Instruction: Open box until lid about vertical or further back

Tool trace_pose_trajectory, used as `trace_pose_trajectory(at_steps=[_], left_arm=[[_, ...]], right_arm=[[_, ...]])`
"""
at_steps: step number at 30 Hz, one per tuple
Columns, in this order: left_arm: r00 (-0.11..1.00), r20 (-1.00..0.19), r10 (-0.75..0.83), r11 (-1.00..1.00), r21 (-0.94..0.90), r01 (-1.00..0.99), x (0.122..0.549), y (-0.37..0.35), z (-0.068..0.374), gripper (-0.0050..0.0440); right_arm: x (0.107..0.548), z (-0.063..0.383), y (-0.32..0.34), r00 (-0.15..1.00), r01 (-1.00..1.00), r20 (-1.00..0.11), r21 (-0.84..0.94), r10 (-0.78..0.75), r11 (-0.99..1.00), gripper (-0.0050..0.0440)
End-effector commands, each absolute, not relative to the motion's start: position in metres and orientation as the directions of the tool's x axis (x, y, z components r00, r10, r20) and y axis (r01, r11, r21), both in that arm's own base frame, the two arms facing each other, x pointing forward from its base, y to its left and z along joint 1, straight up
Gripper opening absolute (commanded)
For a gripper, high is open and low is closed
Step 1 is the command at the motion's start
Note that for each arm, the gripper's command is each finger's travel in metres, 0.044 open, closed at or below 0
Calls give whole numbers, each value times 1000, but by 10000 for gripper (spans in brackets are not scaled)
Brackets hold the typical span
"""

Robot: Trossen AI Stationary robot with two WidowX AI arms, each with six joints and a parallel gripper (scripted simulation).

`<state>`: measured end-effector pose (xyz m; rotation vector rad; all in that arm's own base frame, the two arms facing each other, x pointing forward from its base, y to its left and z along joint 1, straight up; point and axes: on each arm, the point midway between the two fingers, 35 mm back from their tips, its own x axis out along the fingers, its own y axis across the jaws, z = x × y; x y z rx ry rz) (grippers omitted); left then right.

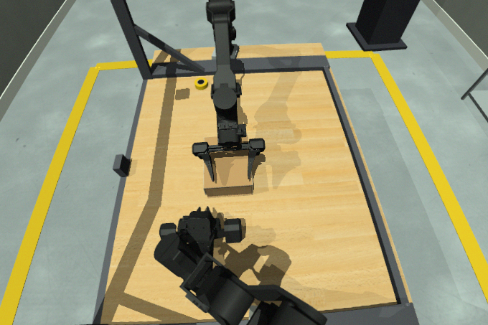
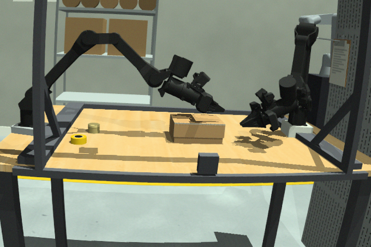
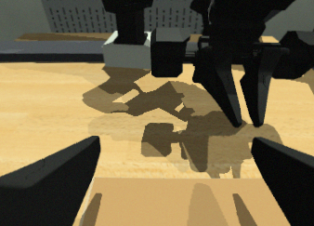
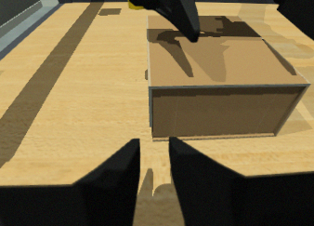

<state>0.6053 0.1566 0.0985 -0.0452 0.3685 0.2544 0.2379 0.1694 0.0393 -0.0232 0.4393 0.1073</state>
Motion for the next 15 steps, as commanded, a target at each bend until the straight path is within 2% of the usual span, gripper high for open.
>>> trace_pose_trajectory(at_steps=[1, 15], left_arm=[[922, -307, 237, 968, -4, -251, 620, 159, 125, 440], [917, -320, 237, 968, -3, -251, 618, 158, 98, 440]], right_arm=[[235, 37, 171, 902, -103, -420, 3, 95, 995, 80], [237, 40, 172, 904, -105, -415, 11, 100, 994, 80]])
